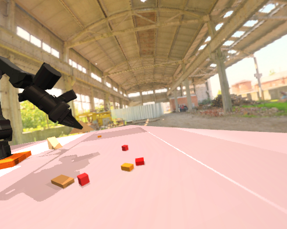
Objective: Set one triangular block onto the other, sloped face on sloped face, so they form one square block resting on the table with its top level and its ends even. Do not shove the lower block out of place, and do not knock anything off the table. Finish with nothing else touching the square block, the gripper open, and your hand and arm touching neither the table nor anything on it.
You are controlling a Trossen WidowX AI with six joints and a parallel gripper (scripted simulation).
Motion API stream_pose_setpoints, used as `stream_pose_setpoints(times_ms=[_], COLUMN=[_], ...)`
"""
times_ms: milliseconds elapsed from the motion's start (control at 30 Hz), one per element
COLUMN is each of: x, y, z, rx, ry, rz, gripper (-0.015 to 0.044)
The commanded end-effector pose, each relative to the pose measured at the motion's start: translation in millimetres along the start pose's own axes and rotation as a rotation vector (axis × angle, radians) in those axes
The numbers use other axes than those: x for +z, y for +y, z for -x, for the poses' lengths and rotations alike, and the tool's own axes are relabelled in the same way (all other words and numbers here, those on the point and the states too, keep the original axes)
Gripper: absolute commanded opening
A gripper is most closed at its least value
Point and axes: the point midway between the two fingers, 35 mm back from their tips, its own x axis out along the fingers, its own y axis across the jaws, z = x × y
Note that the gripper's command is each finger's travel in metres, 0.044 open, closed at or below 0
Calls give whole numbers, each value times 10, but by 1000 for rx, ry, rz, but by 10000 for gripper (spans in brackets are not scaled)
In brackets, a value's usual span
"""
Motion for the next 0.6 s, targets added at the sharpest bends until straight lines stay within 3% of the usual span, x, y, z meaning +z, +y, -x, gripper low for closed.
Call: stream_pose_setpoints(times_ms=[0, 567], x=[105, 163], y=[7, -42], z=[118, 8], rx=[-4, -13], ry=[-7, 169], rz=[5, -253], gripper=[0, 0])
